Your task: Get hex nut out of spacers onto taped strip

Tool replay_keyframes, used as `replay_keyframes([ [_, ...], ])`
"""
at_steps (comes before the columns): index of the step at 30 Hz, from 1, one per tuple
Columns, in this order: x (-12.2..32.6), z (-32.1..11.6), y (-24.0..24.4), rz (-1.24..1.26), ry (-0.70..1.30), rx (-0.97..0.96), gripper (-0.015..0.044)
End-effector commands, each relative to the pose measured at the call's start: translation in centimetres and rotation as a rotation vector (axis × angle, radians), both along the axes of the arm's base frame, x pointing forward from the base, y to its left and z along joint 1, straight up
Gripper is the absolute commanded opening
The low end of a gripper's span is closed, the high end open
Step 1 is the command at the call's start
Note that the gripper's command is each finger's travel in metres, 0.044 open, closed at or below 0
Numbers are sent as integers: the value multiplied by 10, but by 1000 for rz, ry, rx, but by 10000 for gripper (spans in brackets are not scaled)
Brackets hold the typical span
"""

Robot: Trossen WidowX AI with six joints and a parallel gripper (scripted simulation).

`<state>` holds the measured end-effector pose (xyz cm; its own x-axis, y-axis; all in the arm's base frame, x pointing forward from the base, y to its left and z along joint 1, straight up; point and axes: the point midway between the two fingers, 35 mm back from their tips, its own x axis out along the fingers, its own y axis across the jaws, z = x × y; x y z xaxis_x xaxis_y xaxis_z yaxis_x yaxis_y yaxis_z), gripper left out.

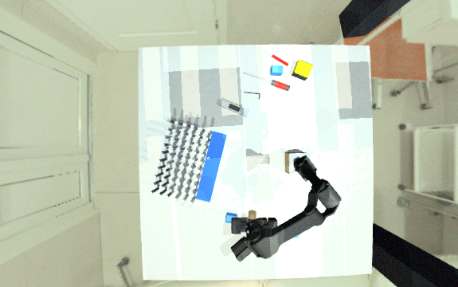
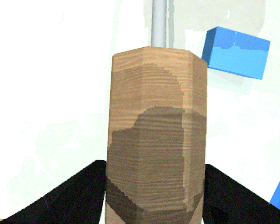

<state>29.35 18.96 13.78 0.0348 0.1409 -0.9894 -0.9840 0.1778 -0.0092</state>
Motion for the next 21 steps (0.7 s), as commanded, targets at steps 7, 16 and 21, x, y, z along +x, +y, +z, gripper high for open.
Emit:
replay_keyframes([
  [7,3,7,43,365,9,78,0],
  [16,1,8,78,667,8,151,0],
  [21,-1,7,97,833,1,197,0],
])
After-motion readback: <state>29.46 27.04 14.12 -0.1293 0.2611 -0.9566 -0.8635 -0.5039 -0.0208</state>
